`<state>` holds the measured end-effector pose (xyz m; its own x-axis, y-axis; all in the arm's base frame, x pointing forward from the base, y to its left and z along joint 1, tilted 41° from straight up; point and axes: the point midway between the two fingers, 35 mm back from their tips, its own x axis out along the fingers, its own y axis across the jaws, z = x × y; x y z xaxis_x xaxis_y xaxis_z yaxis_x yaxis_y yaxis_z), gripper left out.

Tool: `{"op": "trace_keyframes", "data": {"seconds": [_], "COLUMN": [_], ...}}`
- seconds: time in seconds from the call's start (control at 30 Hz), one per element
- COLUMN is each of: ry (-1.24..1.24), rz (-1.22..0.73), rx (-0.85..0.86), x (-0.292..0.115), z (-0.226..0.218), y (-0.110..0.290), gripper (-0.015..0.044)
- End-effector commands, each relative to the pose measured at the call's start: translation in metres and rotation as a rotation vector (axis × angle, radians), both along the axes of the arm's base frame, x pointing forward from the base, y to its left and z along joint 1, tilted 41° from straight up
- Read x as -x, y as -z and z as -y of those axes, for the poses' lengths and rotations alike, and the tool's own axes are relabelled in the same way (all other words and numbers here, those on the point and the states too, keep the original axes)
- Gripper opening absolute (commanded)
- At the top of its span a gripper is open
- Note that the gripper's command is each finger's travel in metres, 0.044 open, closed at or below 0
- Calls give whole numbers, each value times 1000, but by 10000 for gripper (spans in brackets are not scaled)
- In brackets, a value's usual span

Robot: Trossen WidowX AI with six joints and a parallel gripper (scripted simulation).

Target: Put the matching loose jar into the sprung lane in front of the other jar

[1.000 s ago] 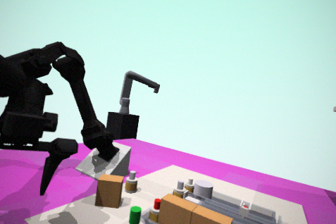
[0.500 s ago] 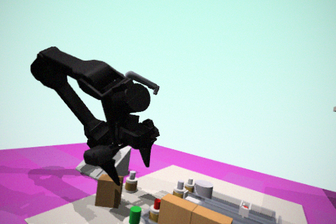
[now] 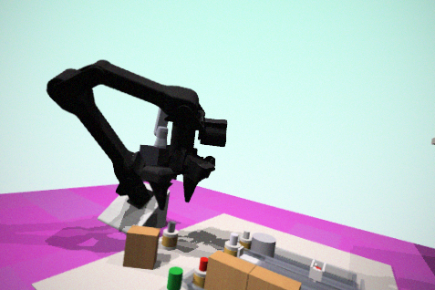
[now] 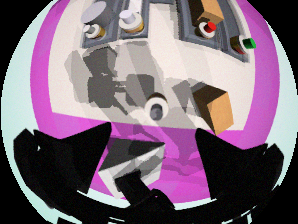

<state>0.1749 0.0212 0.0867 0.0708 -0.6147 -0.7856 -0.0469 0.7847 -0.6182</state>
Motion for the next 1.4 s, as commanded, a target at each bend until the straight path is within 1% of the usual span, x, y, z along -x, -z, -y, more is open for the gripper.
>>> {"op": "trace_keyframes", "data": {"seconds": [0.0,0.07,0.2,0.33,0.43,1.23,1.37], "ry": [0,0,0,0,0,0,0], "rz": [6,6,8,8,8,9,9], "rx": [46,46,47,47,47,49,49], "x": [4,3,1,0,-1,-4,-4], "z": [0,1,21,23,31,53,53], "y": [0,2,26,28,37,61,61], "gripper": [440,440,440,440,440,440,335]}}
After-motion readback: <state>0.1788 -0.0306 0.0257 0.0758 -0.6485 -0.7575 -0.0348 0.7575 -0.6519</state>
